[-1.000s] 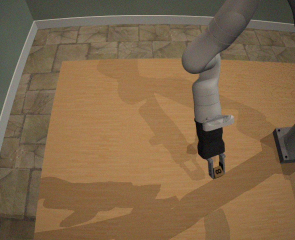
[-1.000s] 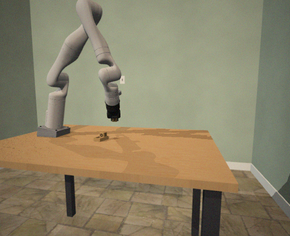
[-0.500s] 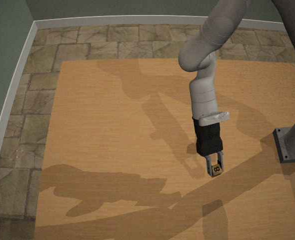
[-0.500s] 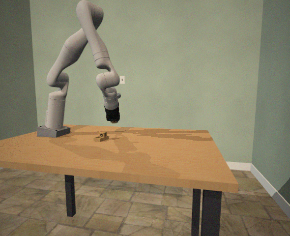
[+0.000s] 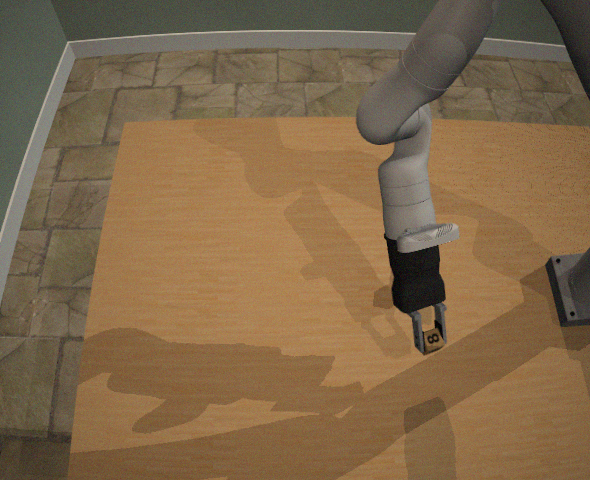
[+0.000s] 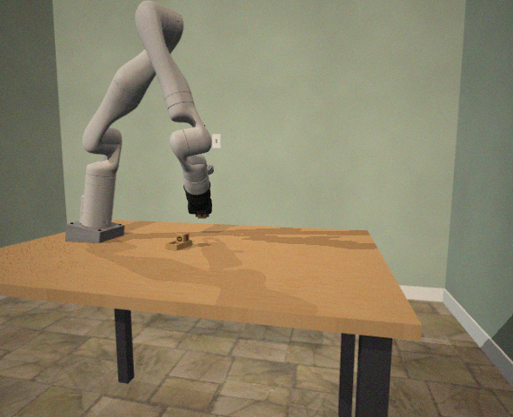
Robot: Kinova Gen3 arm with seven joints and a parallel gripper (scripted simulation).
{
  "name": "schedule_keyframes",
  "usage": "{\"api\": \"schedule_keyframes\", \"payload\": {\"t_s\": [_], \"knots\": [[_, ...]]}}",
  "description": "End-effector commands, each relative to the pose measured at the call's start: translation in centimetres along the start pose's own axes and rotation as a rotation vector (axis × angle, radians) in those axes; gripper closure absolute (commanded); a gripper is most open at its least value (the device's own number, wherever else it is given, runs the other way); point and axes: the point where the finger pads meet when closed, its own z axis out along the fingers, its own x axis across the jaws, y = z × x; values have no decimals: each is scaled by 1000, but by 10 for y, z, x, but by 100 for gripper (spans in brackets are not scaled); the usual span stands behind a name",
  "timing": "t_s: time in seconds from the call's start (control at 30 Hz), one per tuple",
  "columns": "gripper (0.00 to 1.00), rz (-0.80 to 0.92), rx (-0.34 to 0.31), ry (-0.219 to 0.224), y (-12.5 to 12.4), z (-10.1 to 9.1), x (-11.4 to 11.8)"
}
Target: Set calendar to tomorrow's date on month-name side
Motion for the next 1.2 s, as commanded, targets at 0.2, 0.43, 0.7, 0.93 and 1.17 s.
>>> {"api": "schedule_keyframes", "payload": {"t_s": [0.2, 0.43, 0.7, 0.93, 1.17], "knots": [[43, 0, 1, 0, 4, 5, 0], [43, 0, 1, 0, 9, 9, 0], [43, 0, 1, 0, 19, 19, 0], [43, 0, 1, 0, 25, 25, 0], [43, 0, 1, 0, 33, 34, 0]]}}
